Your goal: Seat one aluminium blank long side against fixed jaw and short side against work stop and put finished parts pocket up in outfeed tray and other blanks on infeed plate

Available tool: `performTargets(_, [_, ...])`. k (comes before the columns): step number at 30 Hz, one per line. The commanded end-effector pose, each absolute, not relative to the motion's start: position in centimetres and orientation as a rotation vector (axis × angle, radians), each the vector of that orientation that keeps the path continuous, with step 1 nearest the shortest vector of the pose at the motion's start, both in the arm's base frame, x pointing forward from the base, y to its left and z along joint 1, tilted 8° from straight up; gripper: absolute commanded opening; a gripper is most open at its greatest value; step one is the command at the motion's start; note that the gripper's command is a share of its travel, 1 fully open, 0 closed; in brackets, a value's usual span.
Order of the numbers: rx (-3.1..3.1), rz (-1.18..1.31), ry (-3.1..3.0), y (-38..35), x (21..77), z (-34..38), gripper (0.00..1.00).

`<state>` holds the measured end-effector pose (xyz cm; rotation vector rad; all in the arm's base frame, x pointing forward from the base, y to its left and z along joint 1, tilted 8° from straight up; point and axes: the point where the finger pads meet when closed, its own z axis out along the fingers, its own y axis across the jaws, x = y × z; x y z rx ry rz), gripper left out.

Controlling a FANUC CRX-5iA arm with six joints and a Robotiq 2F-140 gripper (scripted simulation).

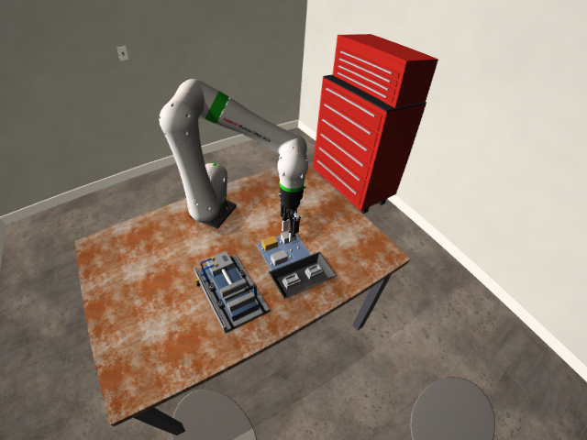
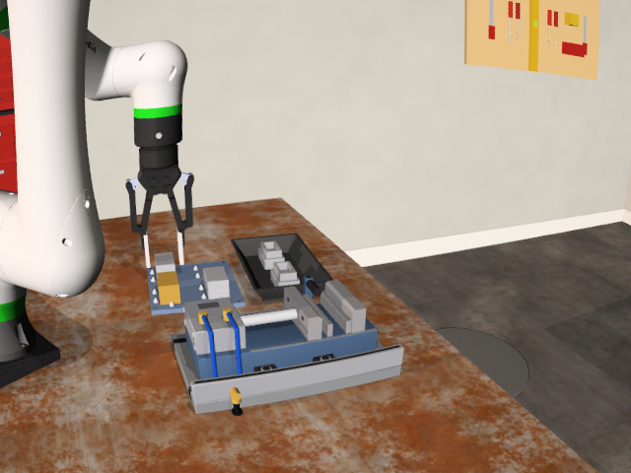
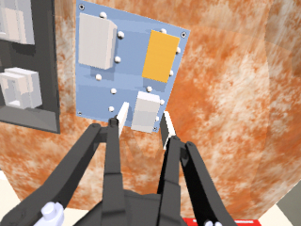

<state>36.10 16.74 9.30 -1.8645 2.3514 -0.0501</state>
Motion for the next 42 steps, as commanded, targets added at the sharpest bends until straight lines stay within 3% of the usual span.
performTargets(1, [-1.864,-0.050,2.351,16.75,36.11,9.31,0.40])
performTargets(31, [-1.864,-0.050,2.351,16.75,36.11,9.31,0.40])
performTargets(32, [-1.864,-0.050,2.351,16.75,36.11,9.31,0.00])
performTargets(42, [-1.864,-0.050,2.351,16.75,36.11,9.31,0.00])
